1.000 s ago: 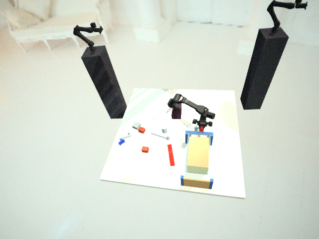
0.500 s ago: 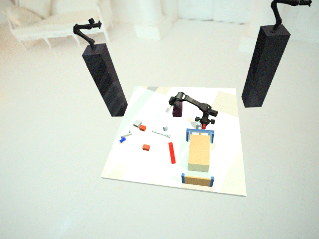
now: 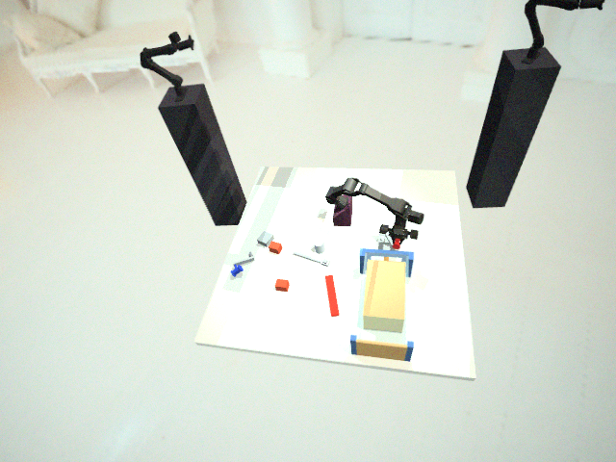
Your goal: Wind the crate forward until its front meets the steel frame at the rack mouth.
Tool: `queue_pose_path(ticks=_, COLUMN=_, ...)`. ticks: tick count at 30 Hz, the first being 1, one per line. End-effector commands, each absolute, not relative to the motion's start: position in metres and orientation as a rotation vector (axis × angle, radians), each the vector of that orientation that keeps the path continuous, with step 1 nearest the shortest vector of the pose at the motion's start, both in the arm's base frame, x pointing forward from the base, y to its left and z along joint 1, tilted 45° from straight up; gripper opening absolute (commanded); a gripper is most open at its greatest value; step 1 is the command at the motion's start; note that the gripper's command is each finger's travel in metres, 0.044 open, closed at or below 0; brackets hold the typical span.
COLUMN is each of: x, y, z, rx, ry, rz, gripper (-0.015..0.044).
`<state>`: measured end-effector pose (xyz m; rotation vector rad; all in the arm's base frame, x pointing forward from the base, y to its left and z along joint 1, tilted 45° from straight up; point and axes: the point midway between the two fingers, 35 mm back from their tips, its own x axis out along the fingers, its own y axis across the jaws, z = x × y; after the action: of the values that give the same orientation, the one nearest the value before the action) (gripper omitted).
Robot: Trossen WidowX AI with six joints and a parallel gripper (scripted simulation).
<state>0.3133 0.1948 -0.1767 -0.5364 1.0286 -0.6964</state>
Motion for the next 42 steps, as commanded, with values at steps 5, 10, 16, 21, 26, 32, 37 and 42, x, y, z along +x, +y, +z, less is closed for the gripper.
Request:
queue_pose_path(ticks=5, x=0.298, y=0.213, z=-0.192, rx=-0.514, ry=1.053, rz=-0.672, gripper=0.0000)
queue_pose_path(ticks=10, x=0.294, y=0.217, z=-0.195, rx=-0.513, ry=1.054, rz=-0.672, gripper=0.0000)
queue_pose_path(ticks=16, x=0.288, y=0.222, z=-0.199, rx=-0.513, ry=1.054, rz=-0.672, gripper=0.0000)
queue_pose_path(ticks=21, x=0.284, y=0.225, z=-0.202, rx=-0.513, ry=1.055, rz=-0.671, gripper=0.0000)
queue_pose_path(ticks=26, x=0.278, y=0.229, z=-0.204, rx=-0.512, ry=1.055, rz=-0.671, gripper=0.0000)
queue_pose_path(ticks=32, x=0.272, y=0.233, z=-0.207, rx=-0.512, ry=1.056, rz=-0.670, gripper=0.0000)
queue_pose_path(ticks=37, x=0.266, y=0.235, z=-0.209, rx=-0.512, ry=1.056, rz=-0.670, gripper=0.0000)
queue_pose_path(ticks=42, x=0.260, y=0.238, z=-0.210, rx=-0.512, ry=1.057, rz=-0.670, gripper=0.0000)
